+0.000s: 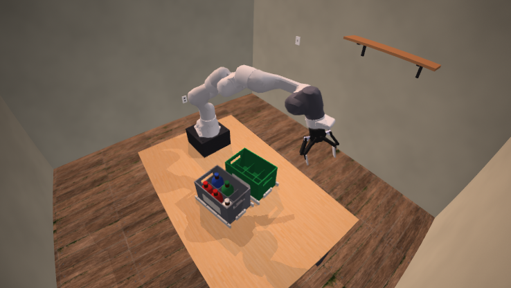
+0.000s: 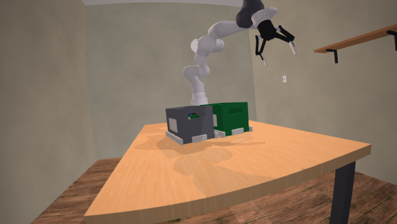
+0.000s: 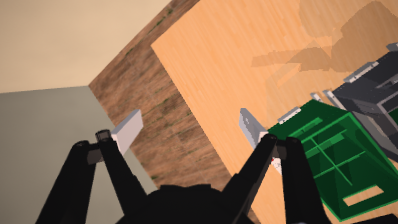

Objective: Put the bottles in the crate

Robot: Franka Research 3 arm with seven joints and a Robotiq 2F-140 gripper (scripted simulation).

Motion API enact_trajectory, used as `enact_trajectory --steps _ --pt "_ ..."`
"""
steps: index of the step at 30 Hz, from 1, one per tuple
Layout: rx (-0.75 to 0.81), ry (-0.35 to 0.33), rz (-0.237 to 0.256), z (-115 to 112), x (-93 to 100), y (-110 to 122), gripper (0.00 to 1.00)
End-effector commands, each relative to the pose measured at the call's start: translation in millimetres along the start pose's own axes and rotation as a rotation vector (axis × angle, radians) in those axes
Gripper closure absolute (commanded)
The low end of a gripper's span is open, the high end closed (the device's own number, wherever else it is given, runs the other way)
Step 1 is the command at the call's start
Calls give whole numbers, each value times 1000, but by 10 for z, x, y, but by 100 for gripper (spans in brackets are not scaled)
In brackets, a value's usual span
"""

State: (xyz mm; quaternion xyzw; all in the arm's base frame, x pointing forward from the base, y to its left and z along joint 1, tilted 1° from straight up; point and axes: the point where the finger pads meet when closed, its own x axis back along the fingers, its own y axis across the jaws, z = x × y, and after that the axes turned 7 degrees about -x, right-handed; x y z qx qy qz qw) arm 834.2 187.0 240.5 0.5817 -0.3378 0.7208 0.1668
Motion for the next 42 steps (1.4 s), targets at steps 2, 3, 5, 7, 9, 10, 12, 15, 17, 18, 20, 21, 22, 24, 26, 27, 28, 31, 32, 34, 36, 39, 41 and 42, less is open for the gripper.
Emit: enact_trajectory --steps 2,3,5,7,9,10,12,15,17,18,20,21,22,24,26,27,28,31,32,34,36,39,41,42 --pt "0 0 0 0 2 -1 0" --pt "0 0 0 0 2 -1 0" --pt "0 0 0 0 2 -1 0" --pt "0 0 0 0 2 -1 0" --pt "0 0 0 0 2 -1 0" --pt "0 0 0 0 2 -1 0" --pt "0 0 0 0 2 -1 0" --pt "0 0 0 0 2 -1 0" --pt "0 0 0 0 2 -1 0" --pt "1 -9 -32 -45 12 18 62" --pt "-12 -26 -9 -136 46 -2 62" --pt "-12 -26 -9 -182 64 -12 62" --pt "-12 -26 -9 -228 81 -21 62" --pt "-12 -26 -9 -248 88 -26 62" --pt "-22 -51 -19 -343 117 -29 62" --pt "-22 -51 -19 -391 132 -31 62" --pt "-22 -51 -19 -439 146 -32 62" --pt "-22 -51 -19 -516 170 -35 62" --pt "-29 -75 -30 -564 184 -34 62" --pt "-29 -75 -30 -564 184 -34 62" --pt "-29 -75 -30 -660 212 -32 62" --pt "-29 -75 -30 -797 252 -29 62" --pt "-33 -96 -44 -893 279 -21 62" --pt "-33 -96 -44 -941 293 -17 62"
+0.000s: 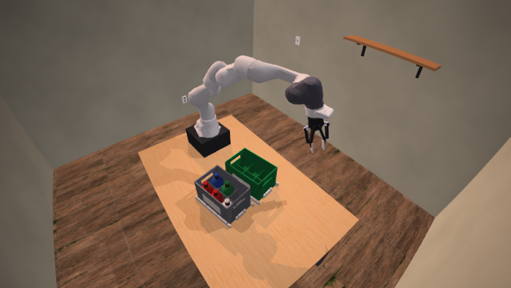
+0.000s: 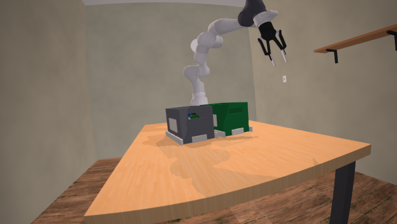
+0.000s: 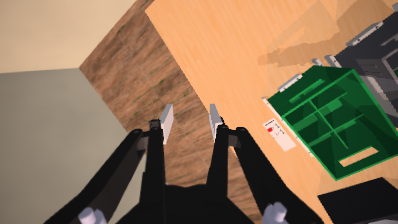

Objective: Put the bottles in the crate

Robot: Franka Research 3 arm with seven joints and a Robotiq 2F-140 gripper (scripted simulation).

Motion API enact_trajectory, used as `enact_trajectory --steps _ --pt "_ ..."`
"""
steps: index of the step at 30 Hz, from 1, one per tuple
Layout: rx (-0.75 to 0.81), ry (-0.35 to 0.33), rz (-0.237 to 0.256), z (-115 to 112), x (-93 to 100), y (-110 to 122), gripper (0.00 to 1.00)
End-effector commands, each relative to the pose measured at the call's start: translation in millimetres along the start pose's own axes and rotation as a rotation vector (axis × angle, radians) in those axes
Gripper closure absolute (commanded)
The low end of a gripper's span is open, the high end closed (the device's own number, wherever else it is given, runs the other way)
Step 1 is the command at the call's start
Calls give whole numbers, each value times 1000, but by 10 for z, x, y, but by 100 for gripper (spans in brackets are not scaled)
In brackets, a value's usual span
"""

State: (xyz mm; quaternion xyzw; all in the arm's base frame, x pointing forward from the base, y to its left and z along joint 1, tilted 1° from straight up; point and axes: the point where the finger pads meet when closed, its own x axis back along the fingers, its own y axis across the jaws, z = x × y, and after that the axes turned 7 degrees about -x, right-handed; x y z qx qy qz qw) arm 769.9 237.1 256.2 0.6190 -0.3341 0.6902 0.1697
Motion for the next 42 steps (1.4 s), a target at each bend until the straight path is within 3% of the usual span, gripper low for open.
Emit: enact_trajectory --steps 1,9,24,26,27,34,35,40,42 --pt "-27 -10 1 -200 45 -12 62" --pt "-29 -28 -15 -447 90 21 62" --pt "-28 -55 -52 -1147 204 184 62" --pt "-28 -55 -52 -1147 204 184 62" --pt "-26 -63 -74 -1194 210 201 62" --pt "-26 -63 -74 -1518 254 317 62" --pt "-22 -68 -97 -1563 259 338 62" --pt "-22 -68 -97 -1788 285 443 62" --pt "-18 -68 -122 -1832 290 467 62"
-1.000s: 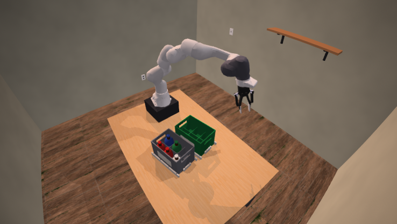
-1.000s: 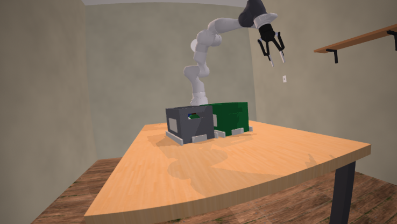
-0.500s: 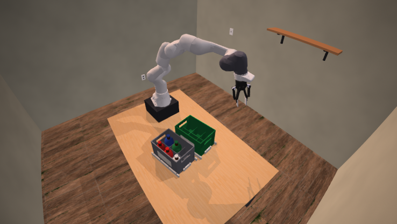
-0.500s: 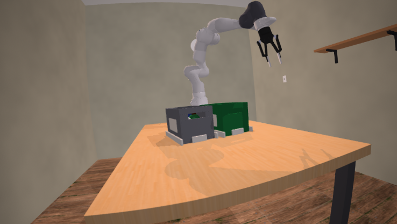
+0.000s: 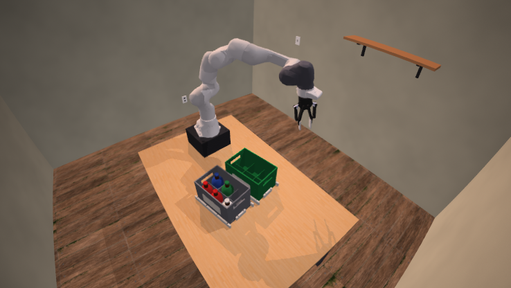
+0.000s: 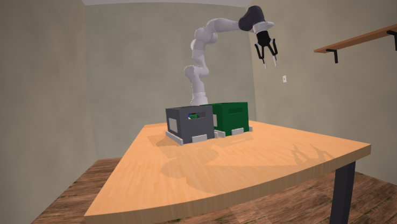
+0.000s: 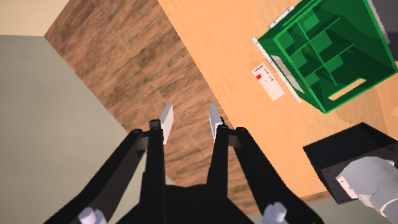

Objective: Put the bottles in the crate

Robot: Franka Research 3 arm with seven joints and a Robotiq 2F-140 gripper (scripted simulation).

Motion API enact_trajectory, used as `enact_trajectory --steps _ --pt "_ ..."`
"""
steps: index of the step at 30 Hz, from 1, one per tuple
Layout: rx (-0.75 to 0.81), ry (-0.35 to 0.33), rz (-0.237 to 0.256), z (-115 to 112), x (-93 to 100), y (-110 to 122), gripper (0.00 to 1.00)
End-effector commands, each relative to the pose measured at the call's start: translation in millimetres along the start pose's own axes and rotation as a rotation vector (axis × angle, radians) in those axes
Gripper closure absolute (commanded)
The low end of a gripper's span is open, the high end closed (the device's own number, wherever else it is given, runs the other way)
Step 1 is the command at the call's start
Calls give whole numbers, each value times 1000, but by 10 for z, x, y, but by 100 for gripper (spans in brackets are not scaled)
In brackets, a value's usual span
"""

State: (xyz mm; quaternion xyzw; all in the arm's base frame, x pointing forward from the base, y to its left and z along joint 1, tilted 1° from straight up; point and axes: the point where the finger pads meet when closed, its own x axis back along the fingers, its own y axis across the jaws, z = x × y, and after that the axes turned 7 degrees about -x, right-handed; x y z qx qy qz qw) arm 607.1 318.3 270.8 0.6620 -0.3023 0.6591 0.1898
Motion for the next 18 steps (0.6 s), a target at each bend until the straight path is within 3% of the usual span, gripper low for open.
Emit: enact_trajectory --steps 1,7,8,18 --pt "-31 4 -15 -82 -2 32 62" --pt "-31 4 -15 -346 -11 175 62" --pt "-28 8 -41 -387 -15 203 62" --pt "-25 17 -68 -713 -44 433 62"
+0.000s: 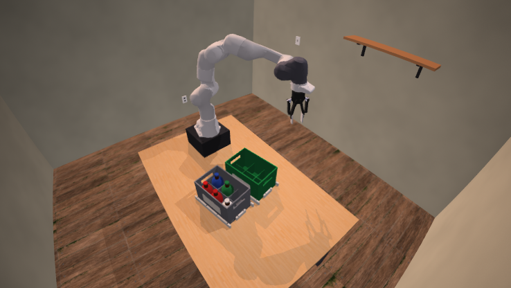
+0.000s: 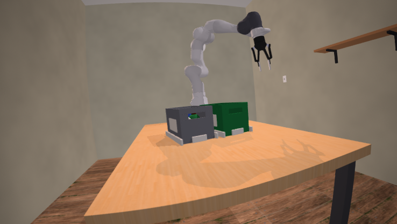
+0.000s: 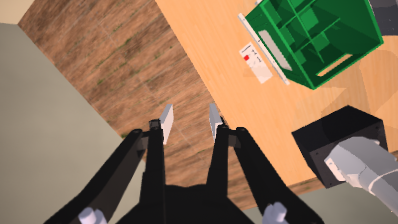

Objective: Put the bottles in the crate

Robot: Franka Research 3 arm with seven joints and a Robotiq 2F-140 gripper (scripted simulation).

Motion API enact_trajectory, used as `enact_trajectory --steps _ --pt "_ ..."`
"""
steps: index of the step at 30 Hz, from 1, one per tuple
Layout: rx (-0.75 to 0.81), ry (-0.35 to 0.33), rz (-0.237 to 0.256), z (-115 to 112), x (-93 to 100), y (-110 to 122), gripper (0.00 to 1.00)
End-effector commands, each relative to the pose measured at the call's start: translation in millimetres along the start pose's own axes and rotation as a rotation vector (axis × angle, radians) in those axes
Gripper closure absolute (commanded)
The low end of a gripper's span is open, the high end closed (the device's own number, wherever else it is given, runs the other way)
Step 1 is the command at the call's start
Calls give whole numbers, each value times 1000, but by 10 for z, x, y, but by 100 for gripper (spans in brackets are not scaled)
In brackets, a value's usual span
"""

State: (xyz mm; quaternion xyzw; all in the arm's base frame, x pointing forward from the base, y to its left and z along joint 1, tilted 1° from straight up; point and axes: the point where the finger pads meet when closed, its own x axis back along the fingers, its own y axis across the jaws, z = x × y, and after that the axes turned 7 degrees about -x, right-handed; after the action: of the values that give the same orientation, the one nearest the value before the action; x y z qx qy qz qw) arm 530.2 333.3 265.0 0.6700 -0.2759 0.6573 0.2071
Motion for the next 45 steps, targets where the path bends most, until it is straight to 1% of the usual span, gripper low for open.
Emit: enact_trajectory --steps 1,3,4,10,11,15,17,18,25,45 --pt "-39 8 -5 -77 -12 64 62" --pt "-39 8 -5 -156 -24 124 62" --pt "-37 20 -33 -193 -32 157 62" --pt "-37 20 -33 -414 -78 354 62" --pt "-36 37 -62 -447 -88 390 62" --pt "-36 37 -62 -580 -126 535 62" --pt "-36 37 -62 -580 -126 535 62" --pt "-36 57 -89 -610 -136 574 62" --pt "-36 58 -92 -818 -212 844 62" --pt "-36 58 -92 -832 -217 861 62"
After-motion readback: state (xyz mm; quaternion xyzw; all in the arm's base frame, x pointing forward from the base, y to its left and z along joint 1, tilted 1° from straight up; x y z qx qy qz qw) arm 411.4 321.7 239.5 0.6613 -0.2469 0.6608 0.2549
